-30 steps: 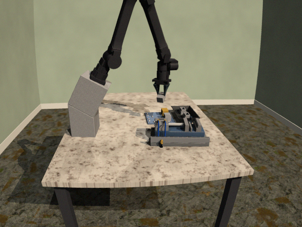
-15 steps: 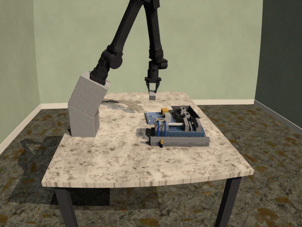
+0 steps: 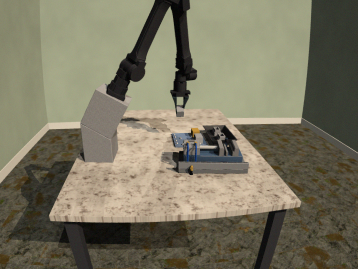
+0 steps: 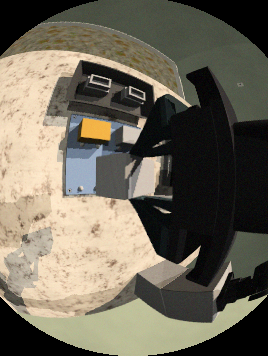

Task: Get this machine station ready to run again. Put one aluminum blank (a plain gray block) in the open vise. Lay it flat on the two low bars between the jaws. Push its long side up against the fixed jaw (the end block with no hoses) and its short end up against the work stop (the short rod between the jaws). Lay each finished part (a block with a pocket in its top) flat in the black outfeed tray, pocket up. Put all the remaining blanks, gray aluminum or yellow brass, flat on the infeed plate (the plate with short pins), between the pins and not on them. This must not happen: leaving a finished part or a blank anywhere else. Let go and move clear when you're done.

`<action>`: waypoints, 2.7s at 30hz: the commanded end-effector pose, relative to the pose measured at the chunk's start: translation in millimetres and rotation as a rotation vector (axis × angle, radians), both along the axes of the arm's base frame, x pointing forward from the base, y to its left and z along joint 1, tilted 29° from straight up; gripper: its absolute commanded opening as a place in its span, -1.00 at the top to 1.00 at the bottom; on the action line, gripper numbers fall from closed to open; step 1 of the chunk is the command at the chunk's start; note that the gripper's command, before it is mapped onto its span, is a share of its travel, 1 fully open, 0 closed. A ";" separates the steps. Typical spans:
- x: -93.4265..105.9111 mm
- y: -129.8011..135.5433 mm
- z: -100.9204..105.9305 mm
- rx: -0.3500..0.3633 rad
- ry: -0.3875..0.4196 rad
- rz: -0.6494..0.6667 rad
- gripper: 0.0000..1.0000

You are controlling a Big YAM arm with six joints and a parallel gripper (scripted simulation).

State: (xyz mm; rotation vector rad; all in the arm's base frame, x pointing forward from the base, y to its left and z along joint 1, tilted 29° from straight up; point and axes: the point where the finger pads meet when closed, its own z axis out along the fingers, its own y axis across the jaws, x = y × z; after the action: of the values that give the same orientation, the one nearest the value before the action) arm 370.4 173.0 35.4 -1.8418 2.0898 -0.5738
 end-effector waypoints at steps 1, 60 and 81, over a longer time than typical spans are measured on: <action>13.8 6.9 18.3 0.011 -0.033 0.011 1.00; 8.0 10.4 4.4 -0.122 0.022 -0.080 1.00; 7.8 11.8 7.9 -0.277 0.023 -0.158 1.00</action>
State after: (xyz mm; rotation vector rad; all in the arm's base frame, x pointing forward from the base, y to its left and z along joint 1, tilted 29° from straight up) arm 371.2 170.8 29.9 -1.8822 2.2873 -0.9203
